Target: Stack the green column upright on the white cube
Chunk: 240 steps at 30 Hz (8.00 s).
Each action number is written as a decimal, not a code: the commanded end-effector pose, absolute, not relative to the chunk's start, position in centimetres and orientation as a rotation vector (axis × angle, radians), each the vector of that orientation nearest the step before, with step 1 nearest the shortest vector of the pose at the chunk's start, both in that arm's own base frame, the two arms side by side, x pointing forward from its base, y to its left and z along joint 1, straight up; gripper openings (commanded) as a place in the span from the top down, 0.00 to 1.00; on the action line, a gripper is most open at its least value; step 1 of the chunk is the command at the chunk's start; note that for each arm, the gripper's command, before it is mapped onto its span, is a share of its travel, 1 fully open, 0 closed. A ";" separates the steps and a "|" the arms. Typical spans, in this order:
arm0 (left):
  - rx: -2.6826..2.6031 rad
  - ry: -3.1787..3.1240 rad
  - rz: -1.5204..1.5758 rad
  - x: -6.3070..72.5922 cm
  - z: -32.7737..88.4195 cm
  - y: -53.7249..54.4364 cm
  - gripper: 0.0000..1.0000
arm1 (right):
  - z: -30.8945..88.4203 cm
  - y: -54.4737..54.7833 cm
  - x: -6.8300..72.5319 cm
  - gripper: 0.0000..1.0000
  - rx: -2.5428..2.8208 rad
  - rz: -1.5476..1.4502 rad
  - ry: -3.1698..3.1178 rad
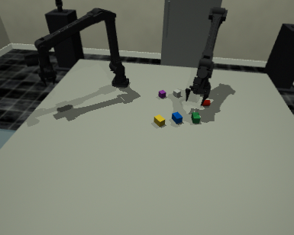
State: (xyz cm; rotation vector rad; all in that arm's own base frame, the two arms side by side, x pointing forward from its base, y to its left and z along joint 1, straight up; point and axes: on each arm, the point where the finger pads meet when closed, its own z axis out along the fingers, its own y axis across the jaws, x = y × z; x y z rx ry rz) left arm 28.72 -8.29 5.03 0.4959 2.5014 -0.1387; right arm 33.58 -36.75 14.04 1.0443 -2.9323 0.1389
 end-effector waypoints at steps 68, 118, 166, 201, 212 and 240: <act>1.194 2.216 -0.435 11.2 6.7 -19.0 0.36 | 32.3 26.8 6.0 0.54 2.301 -1.363 -2.902; -0.148 2.086 0.082 30.2 0.7 -7.0 0.36 | 19.2 35.2 18.4 0.54 2.037 -1.543 -3.367; -0.142 2.075 0.082 36.1 -1.3 -6.7 0.36 | 19.2 35.2 18.4 0.54 2.037 -1.543 -3.367; -0.144 2.080 0.079 35.2 -0.9 -6.6 0.66 | 19.2 35.2 18.4 0.54 2.037 -1.543 -3.367; -0.173 2.108 0.044 33.3 2.0 -7.5 0.65 | 21.0 36.0 18.0 0.54 2.051 -1.582 -3.340; -0.467 2.045 -0.340 20.3 9.0 -18.4 0.65 | 38.9 26.6 5.8 0.54 2.309 -1.403 -2.900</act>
